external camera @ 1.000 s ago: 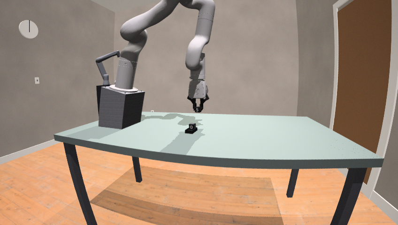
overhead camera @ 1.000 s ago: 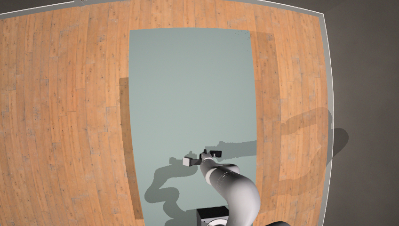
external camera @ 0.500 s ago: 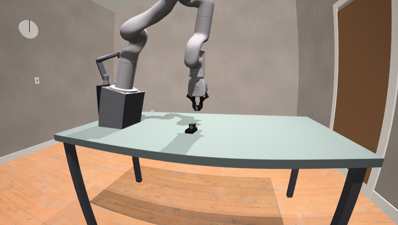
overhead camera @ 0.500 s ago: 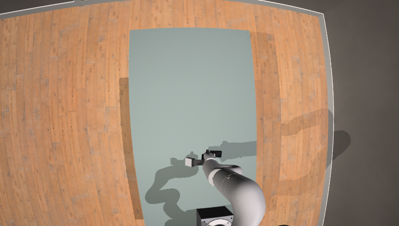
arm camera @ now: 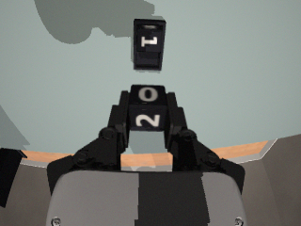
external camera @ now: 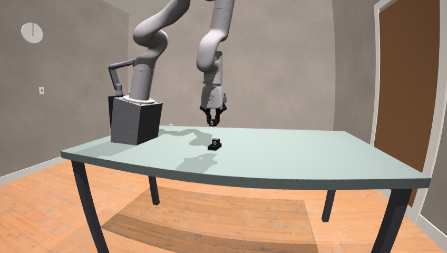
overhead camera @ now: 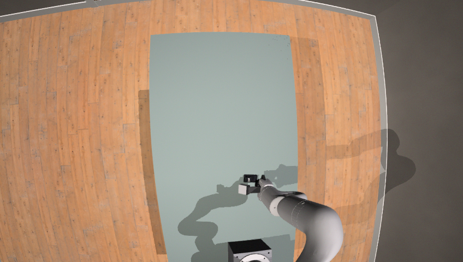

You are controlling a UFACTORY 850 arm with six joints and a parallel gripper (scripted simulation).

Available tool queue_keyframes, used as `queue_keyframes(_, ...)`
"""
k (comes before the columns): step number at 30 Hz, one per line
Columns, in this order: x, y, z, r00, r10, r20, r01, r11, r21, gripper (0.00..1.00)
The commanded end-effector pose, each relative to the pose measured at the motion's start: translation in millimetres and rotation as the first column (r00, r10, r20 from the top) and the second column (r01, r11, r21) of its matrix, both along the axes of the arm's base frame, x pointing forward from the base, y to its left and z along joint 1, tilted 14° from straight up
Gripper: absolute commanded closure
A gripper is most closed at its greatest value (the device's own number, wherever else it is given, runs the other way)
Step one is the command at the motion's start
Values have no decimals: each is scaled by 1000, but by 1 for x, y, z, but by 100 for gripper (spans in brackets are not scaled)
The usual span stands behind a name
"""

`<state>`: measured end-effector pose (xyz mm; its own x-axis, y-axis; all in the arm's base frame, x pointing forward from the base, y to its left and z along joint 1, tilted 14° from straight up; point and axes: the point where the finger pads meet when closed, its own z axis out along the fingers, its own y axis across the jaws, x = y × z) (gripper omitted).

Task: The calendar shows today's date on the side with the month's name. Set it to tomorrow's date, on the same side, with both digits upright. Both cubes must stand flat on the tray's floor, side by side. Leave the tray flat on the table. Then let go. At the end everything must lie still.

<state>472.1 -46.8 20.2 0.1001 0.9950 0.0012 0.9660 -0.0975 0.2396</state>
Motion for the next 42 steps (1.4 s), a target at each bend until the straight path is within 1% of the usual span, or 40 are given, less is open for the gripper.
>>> queue_keyframes(1, 1, -3, 1, 1000, 4, 4, -4, 1000, 18, 73)
queue_keyframes(15, 2, -3, -4, 1000, 4, 4, -4, 1000, 18, 73)
queue_keyframes(20, 5, -3, -15, 1000, 4, 4, -4, 1000, 18, 73)
queue_keyframes(30, 13, -3, -47, 1000, 4, 4, -4, 1000, 18, 73)
queue_keyframes(32, 13, -3, -47, 1000, 4, 4, -4, 1000, 18, 73)
queue_keyframes(37, 16, -3, -58, 1000, 4, 4, -4, 1000, 18, 73)
queue_keyframes(42, 17, -3, -63, 1000, 4, 4, -4, 1000, 18, 73)
